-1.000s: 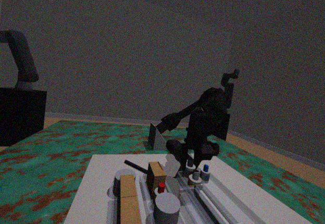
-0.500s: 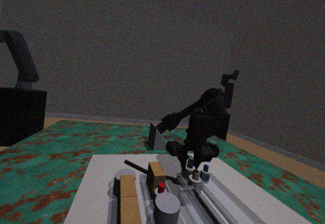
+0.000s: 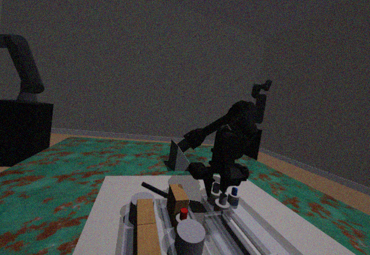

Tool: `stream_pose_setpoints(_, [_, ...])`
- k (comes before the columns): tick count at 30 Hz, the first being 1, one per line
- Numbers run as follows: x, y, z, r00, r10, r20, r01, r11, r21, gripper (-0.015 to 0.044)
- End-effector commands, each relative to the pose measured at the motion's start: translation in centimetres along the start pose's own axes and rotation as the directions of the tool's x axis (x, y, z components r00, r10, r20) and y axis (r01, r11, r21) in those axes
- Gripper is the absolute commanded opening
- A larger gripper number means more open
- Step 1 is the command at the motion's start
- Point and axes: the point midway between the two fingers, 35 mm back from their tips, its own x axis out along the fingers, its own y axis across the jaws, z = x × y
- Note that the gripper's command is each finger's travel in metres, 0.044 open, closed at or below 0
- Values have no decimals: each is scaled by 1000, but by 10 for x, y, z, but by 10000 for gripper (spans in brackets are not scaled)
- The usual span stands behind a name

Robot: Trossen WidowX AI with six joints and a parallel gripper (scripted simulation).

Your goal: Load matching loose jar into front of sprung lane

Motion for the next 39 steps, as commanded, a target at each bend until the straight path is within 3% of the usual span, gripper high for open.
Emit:
stream_pose_setpoints(1, [1, 1, 2, 1000, 6, 11, -6, 1000, -2, 0])
stream_pose_setpoints(39, [10, 0, -2, 1000, 6, 11, -6, 1000, -2, 0])
